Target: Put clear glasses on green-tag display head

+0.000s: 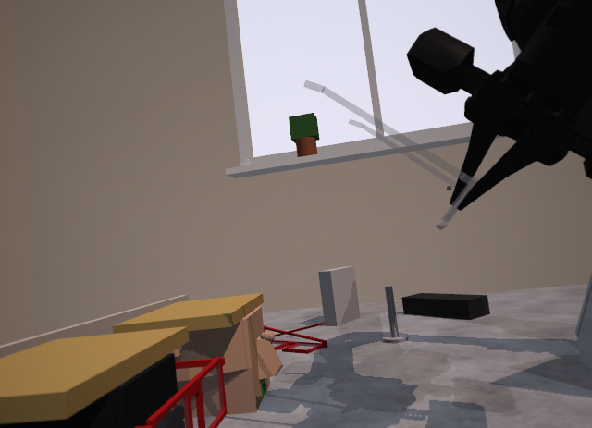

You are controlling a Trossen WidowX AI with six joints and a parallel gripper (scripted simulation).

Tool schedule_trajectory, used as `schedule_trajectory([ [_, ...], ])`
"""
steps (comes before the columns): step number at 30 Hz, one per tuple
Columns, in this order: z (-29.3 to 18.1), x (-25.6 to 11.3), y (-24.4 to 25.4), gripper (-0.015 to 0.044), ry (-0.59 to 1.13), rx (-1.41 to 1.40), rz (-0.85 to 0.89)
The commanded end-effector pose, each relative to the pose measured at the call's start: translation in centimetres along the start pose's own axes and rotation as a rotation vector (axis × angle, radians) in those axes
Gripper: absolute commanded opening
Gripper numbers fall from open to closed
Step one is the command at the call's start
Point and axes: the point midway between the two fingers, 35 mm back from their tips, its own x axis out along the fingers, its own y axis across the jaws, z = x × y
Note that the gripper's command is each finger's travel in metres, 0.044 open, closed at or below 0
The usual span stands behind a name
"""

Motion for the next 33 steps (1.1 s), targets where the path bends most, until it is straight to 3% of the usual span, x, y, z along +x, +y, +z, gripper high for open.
schedule_trajectory([
  [1,0.0,0.0,0.0,0.0000,0.001,-0.005,-0.002],
  [21,0.1,0.1,0.1,0.0000,-0.001,-0.010,-0.013],
  [33,3.5,3.4,1.2,0.0000,-0.029,-0.110,-0.257],
])
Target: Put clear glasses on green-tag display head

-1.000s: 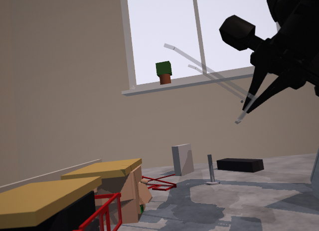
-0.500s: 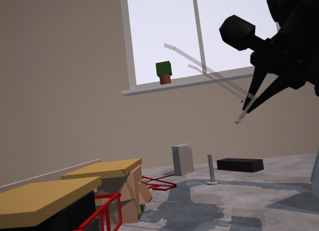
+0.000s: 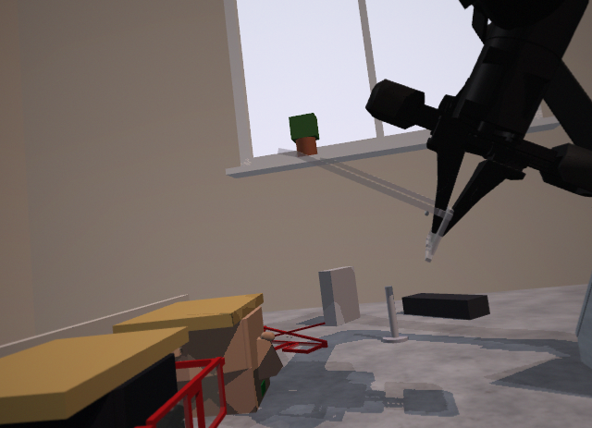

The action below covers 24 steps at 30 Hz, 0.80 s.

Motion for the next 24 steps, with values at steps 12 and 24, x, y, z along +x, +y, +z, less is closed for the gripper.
schedule_trajectory([
  [12,4.9,3.5,1.3,0.0000,0.049,-0.112,-0.315],
  [24,9.0,5.8,1.2,0.0000,0.151,-0.177,-0.530],
])
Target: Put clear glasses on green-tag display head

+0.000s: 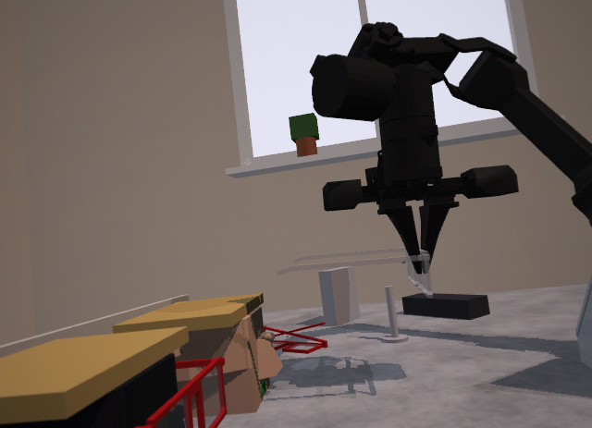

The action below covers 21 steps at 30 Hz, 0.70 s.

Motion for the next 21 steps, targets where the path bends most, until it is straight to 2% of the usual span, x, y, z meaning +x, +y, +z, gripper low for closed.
schedule_trajectory([
  [1,0.9,0.0,0.2,0.0000,0.035,-0.013,-0.034],
  [21,0.8,2.1,0.3,0.0000,0.022,-0.013,-0.034],
])
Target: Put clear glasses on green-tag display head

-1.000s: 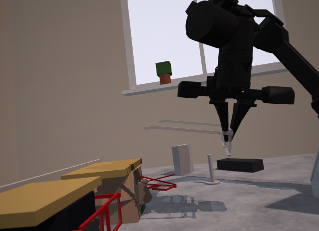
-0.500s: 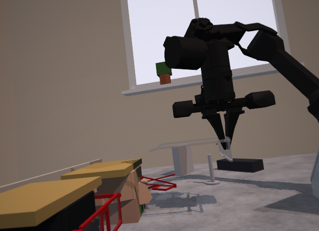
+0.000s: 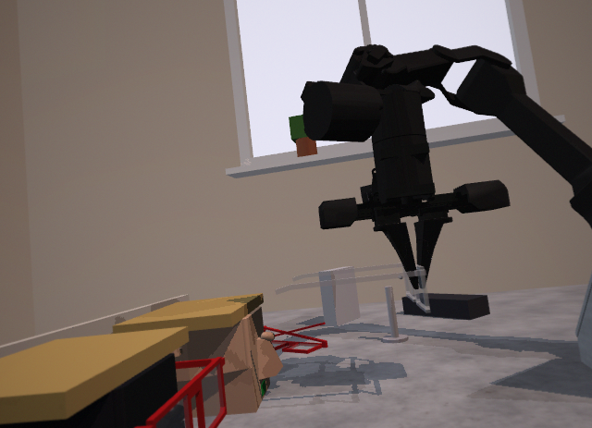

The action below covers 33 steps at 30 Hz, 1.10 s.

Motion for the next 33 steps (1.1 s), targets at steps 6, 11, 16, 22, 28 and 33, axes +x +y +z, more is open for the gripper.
schedule_trajectory([
  [6,0.0,1.0,-0.2,0.0000,-0.012,-0.011,-0.005],
  [11,0.0,1.4,-0.2,0.0000,-0.009,-0.011,-0.004],
  [16,0.0,1.8,-0.2,0.0000,-0.010,-0.011,-0.004],
  [22,0.0,2.4,-0.2,0.0000,-0.010,-0.011,-0.004],
  [28,0.1,2.9,-0.2,0.0000,-0.010,-0.011,-0.004],
  [33,0.2,3.3,-0.2,0.0000,-0.010,-0.011,-0.004],
])
